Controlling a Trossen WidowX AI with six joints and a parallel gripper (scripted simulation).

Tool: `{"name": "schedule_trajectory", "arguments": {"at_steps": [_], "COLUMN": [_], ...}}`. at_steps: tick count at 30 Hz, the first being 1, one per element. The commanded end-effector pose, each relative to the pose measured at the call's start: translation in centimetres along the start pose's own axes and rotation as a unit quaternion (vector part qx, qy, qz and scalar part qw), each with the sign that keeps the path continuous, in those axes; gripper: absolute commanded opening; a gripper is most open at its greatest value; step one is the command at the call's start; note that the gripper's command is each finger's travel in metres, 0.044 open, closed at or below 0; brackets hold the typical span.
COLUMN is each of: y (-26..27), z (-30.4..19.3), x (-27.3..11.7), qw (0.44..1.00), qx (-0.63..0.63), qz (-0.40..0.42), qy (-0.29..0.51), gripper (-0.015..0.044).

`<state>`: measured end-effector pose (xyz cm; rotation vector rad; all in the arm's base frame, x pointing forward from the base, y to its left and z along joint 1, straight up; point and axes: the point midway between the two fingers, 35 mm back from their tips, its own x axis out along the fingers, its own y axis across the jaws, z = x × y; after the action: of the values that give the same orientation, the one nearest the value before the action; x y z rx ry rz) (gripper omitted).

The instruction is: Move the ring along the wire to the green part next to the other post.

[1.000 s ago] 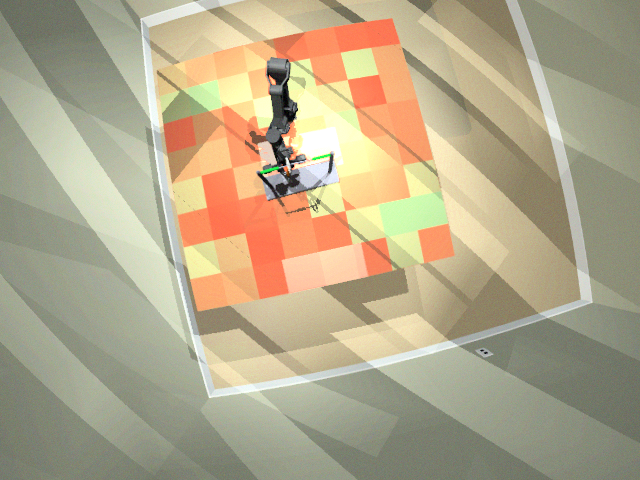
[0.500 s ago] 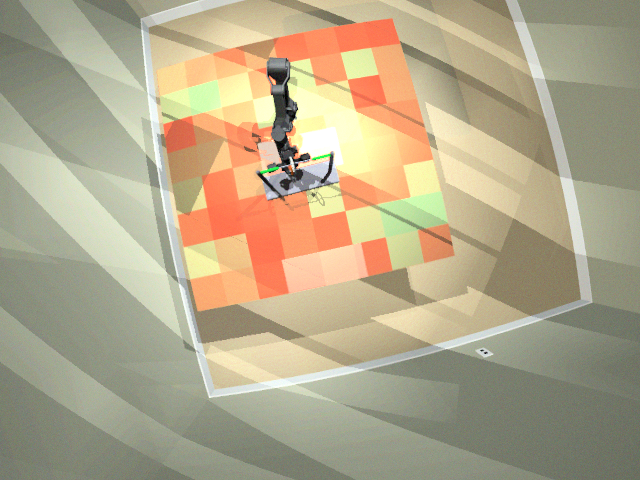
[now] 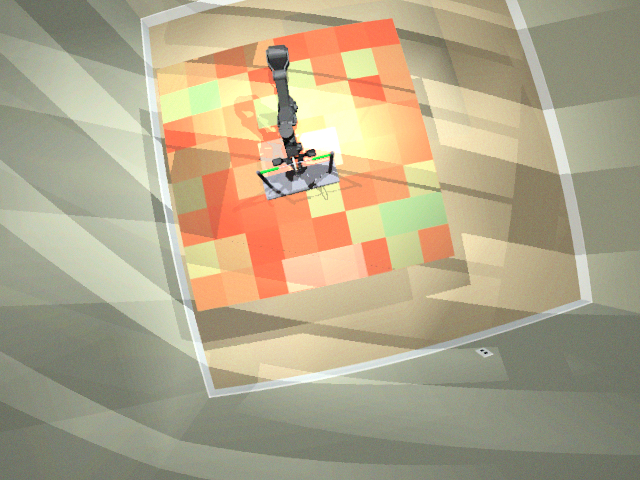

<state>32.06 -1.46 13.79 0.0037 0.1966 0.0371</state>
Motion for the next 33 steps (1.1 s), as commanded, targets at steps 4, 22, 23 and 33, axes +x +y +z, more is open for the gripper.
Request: {"name": "schedule_trajectory", "arguments": {"at_steps": [4,22,23,33], "y": [2.1,4.3,4.3,4.6], "z": [0.4,0.8,0.8,0.8], "x": [-0.8,-0.7,-0.7,-0.7], "qw": [0.998,0.998,0.998,0.999], "qx": [0.05,0.061,0.058,0.03], "qz": [-0.02,-0.025,-0.024,-0.015], "qy": [0.018,0.018,0.018,0.016], "gripper": [-0.015,-0.015,-0.015,-0.015]}}
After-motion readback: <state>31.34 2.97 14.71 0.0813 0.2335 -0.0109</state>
